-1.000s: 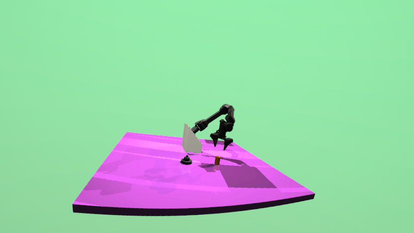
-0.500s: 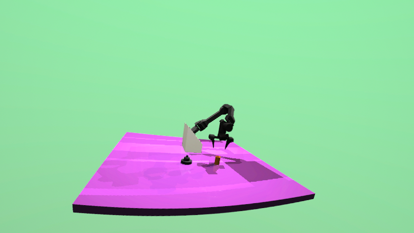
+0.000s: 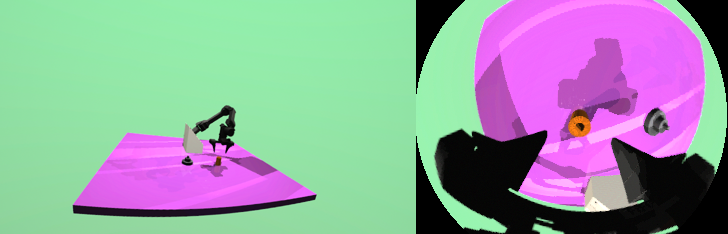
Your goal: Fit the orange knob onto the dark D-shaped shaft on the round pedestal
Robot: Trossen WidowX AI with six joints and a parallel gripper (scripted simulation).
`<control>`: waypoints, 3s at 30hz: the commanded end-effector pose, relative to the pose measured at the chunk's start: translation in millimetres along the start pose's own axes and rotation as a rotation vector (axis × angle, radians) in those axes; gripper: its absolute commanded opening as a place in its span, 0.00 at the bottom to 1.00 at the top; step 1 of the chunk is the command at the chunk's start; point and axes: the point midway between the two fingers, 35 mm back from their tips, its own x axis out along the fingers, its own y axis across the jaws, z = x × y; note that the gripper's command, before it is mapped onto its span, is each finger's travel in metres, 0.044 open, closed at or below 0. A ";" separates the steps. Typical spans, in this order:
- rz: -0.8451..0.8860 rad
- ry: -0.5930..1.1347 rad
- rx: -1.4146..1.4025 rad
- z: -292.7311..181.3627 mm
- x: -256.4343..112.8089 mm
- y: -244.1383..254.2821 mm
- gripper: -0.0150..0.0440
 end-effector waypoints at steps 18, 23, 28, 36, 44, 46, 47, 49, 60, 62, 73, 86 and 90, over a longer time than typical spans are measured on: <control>-0.001 -0.004 0.007 0.6 37.4 -1.1 1.00; -0.001 -0.004 0.007 0.9 45.6 -1.1 1.00; -0.001 -0.004 0.007 0.9 53.8 -1.0 1.00; 0.000 -0.004 0.007 0.5 66.9 -0.8 1.00; 0.002 -0.003 0.007 -0.5 79.9 -0.5 1.00; 0.002 -0.003 0.007 -0.9 83.1 -0.3 1.00; 0.002 -0.003 0.007 -1.1 84.7 -0.3 1.00; 0.003 -0.003 0.007 -1.3 86.8 -0.2 1.00; 0.003 -0.003 0.007 -1.4 87.0 -0.2 0.56; 0.003 -0.003 0.007 -1.4 87.0 -0.2 0.53; -0.008 -0.004 0.006 0.5 53.9 -6.0 0.25; -0.007 -0.003 0.007 -16.3 -41.9 -14.9 0.25; -0.003 -0.003 0.008 -20.1 -52.6 -14.9 0.25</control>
